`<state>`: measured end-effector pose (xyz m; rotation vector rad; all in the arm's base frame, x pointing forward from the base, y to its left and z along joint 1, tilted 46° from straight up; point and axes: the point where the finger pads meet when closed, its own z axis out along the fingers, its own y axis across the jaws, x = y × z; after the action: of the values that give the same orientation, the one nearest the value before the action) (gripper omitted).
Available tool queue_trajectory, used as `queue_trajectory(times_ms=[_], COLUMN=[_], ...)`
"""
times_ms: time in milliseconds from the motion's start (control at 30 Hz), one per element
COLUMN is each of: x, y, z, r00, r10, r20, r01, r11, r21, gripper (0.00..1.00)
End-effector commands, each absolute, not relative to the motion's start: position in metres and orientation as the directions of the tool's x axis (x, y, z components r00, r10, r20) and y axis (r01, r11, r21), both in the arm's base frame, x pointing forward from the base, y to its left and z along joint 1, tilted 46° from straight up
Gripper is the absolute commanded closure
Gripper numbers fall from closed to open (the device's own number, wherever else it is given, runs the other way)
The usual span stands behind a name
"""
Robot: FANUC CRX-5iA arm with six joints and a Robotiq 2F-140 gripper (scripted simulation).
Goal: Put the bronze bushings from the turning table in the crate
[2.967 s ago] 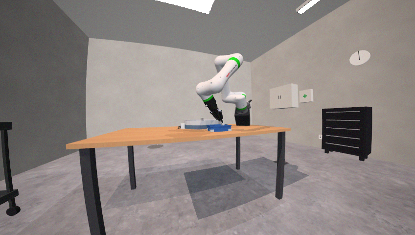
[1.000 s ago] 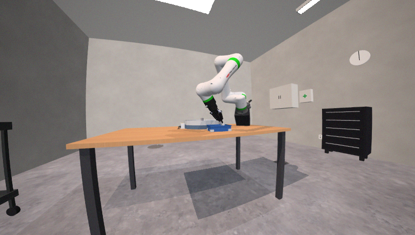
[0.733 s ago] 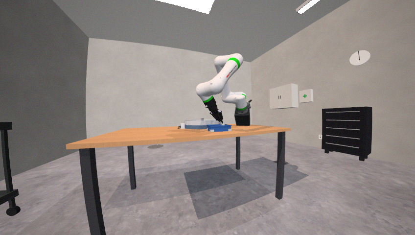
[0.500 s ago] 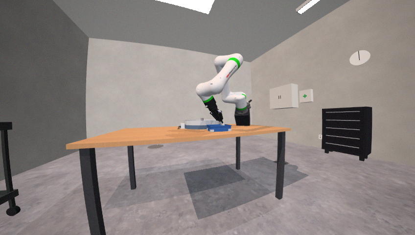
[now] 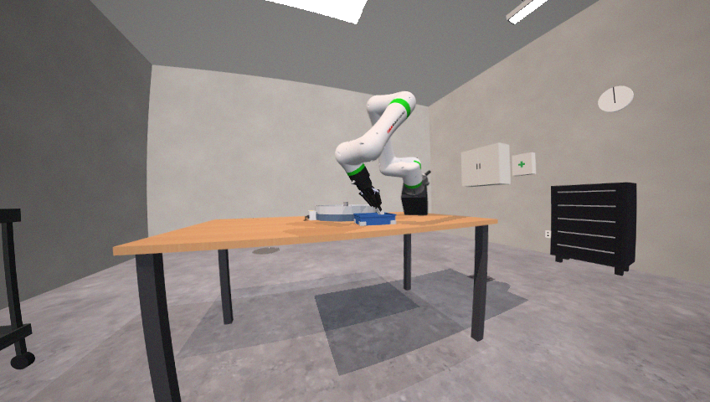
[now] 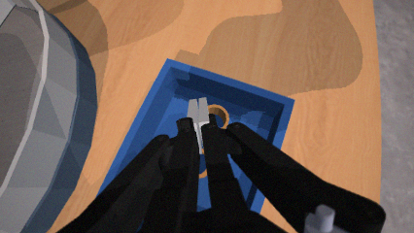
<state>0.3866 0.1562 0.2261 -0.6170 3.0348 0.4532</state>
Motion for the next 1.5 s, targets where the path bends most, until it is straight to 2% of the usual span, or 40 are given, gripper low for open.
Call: queue_trajectory(times_ms=[0,400,433,1467], x=[0.3866,0.3866,0.3866,0.3866], y=[0.1562,0.1562,0.1562,0.1562], z=[0.2262,0.2262,0.2262,0.2262], r00=[-0.922,-0.922,-0.922,-0.922], r10=[-0.38,-0.38,-0.38,-0.38], r20=[-0.069,-0.069,-0.069,-0.069], r01=[-0.384,-0.384,-0.384,-0.384], r11=[0.88,0.88,0.88,0.88], r21=[0.278,0.278,0.278,0.278], gripper=[1.0,1.0,0.93,0.93])
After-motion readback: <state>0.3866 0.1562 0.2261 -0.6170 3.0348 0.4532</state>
